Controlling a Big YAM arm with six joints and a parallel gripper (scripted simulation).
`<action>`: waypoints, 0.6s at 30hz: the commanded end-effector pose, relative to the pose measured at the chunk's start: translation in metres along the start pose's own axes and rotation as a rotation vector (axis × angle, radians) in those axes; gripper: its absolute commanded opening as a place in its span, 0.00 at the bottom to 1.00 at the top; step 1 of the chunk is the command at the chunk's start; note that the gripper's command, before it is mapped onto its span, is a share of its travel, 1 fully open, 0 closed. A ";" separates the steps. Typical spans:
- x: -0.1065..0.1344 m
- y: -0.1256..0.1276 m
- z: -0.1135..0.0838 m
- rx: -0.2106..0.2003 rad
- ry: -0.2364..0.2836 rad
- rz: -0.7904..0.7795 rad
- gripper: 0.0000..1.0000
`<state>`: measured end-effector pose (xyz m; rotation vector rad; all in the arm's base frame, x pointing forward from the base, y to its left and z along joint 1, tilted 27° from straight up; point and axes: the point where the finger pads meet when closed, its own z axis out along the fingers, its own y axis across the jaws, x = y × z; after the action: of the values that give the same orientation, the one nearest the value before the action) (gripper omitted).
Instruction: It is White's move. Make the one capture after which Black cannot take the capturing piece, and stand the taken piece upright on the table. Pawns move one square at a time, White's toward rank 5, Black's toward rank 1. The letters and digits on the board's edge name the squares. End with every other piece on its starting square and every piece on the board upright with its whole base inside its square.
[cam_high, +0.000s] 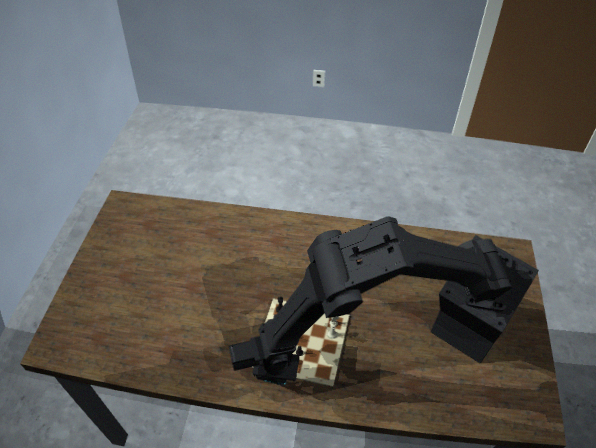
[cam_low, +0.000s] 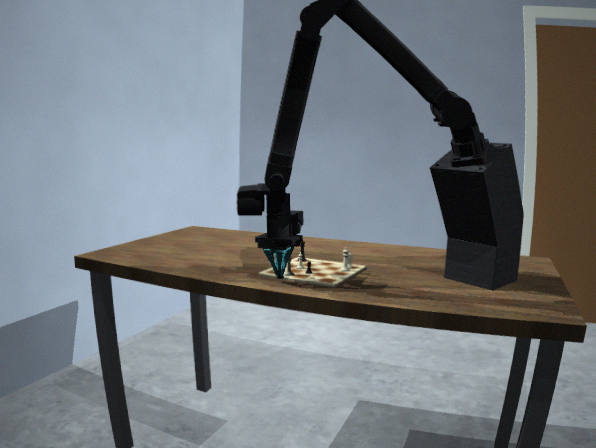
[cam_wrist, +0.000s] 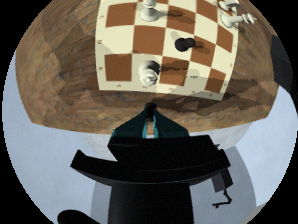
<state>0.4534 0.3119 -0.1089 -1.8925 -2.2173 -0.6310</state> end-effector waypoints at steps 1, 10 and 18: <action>0.015 0.019 0.004 -0.040 0.017 -0.006 0.00; 0.019 0.024 -0.007 -0.058 0.024 -0.007 0.00; 0.018 0.023 -0.005 -0.053 0.021 -0.007 0.00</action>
<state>0.4641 0.3208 -0.1108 -1.8937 -2.2160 -0.6652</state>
